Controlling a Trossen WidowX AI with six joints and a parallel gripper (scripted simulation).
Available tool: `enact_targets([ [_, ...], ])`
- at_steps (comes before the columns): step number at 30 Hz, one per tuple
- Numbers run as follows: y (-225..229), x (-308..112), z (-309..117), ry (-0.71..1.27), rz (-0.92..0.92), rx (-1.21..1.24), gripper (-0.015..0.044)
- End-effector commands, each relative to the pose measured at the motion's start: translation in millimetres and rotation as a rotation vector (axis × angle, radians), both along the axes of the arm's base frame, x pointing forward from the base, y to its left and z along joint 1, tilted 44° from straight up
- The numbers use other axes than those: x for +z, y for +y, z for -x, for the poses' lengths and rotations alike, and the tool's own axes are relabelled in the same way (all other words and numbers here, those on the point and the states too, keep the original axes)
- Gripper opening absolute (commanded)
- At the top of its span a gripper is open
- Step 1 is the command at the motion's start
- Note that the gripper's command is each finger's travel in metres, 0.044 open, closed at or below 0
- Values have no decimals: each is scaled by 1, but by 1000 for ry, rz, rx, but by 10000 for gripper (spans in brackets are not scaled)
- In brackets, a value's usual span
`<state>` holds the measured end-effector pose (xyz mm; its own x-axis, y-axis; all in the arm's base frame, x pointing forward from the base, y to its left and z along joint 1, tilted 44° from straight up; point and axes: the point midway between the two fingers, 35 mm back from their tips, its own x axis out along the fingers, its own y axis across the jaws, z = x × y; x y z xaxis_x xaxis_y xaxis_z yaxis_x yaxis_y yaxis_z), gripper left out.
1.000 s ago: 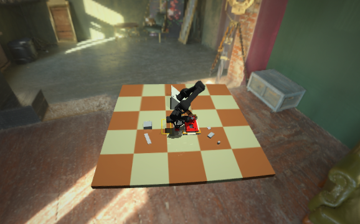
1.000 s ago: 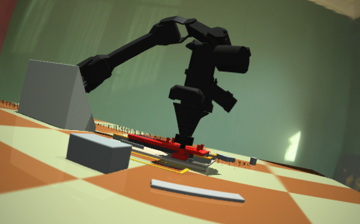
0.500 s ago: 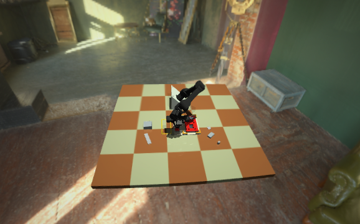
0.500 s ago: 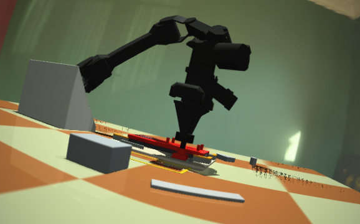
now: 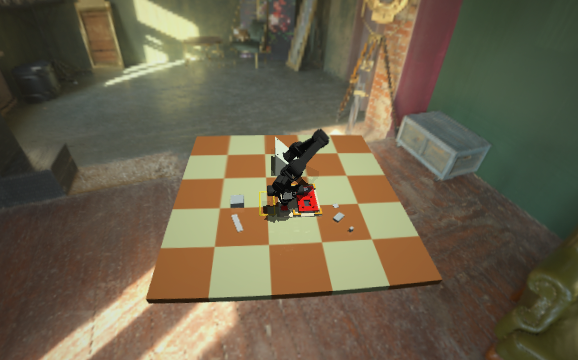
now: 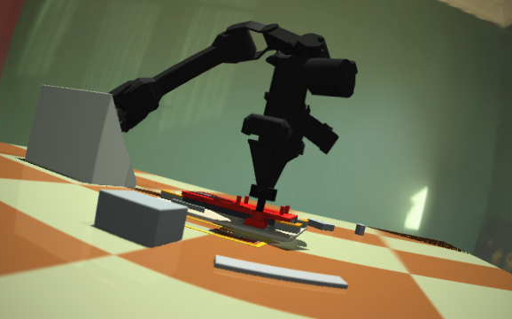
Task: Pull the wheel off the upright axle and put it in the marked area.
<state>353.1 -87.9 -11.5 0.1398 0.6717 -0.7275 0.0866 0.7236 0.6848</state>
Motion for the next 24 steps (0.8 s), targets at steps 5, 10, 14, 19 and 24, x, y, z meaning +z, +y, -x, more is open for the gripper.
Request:
enact_targets([
  [5,-5,4,0,-4,5,-3,0],
  [10,-6,5,0,-4,4,-3,0],
  [14,-7,6,1,-4,4,-3,0],
  [19,-8,7,1,-3,4,-3,0],
  [24,-9,9,1,-3,3,-3,0],
])
